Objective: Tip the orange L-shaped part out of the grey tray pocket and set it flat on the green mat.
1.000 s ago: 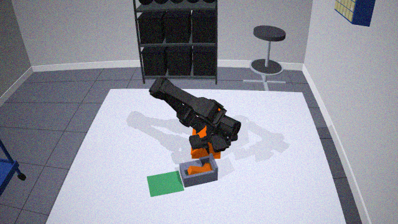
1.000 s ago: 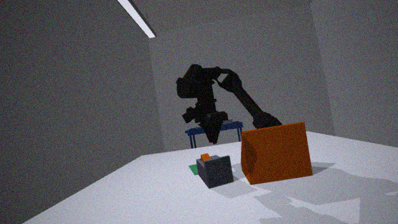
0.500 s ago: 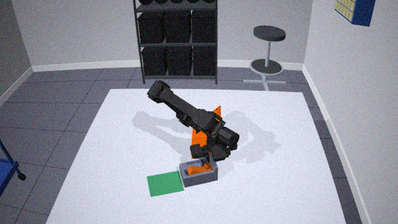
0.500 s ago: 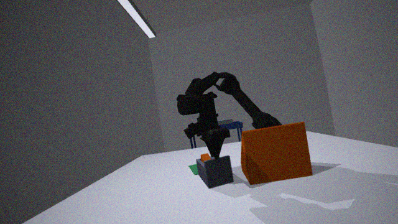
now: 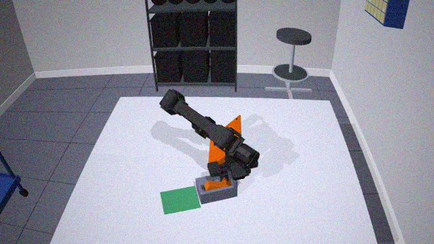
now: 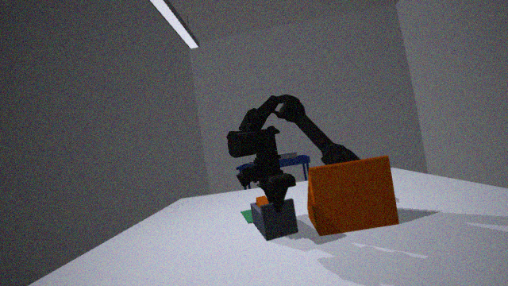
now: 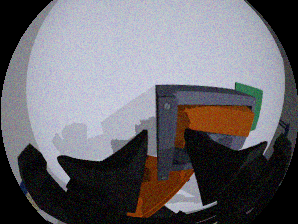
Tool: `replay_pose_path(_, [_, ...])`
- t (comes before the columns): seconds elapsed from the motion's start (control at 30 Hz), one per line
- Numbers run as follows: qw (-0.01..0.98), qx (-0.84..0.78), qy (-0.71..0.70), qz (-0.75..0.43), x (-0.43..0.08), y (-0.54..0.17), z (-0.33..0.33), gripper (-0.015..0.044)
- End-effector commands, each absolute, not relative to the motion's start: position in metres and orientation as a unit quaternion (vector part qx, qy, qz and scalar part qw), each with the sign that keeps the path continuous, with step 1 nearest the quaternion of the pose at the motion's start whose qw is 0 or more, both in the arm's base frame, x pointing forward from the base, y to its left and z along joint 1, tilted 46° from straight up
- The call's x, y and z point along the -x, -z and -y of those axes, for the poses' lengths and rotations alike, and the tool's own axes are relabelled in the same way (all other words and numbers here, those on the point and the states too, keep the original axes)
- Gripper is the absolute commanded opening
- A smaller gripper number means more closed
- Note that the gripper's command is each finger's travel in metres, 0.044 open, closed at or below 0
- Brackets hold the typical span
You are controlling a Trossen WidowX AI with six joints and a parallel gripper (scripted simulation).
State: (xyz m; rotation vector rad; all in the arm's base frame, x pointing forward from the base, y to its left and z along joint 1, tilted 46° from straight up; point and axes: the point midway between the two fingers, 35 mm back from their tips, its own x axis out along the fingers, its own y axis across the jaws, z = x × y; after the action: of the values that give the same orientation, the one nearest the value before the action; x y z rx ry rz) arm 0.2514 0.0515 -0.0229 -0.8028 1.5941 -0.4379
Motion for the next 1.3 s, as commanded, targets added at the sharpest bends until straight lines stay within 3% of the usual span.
replay_pose_path(0.0, [0.605, 0.350, 0.190, -0.690, -0.251, 0.028, -0.045, 0.0180])
replay_pose_path(1.27, [0.607, 0.348, 0.188, -0.690, -0.250, 0.044, -0.031, 0.0180])
